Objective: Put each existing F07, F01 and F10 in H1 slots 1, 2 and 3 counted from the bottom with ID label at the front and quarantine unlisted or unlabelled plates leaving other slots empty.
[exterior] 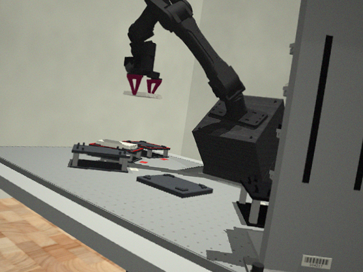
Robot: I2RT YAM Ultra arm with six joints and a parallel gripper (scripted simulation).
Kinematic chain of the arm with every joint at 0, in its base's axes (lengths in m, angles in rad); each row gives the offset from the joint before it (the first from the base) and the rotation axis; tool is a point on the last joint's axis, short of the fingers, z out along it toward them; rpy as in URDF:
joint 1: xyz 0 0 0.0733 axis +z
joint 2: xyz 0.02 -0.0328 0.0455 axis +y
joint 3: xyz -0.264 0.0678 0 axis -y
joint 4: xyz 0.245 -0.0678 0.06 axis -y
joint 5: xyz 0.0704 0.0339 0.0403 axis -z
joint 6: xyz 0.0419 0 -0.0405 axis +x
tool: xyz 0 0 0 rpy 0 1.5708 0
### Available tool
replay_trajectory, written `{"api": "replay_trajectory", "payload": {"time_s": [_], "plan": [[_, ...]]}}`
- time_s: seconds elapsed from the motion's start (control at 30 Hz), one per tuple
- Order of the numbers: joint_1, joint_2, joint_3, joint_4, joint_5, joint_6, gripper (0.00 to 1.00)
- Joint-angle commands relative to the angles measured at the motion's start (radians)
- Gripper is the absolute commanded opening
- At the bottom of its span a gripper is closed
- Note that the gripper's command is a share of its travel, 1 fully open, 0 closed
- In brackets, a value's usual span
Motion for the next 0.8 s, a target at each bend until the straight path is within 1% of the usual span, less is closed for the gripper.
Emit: {"api": "replay_trajectory", "payload": {"time_s": [0.0, 0.2, 0.63, 0.7, 0.77], "plan": [[-0.039, 0.012, 0.023, -0.001, 0.004, -0.036, 0.86], [-0.06, 0.049, 0.048, -0.005, 0.008, -0.063, 0.86], [-0.125, 0.178, 0.152, -0.03, 0.025, -0.142, 0.86], [-0.125, 0.178, 0.152, -0.03, 0.025, -0.142, 0.86], [-0.134, 0.199, 0.171, -0.035, 0.027, -0.153, 0.86]]}}
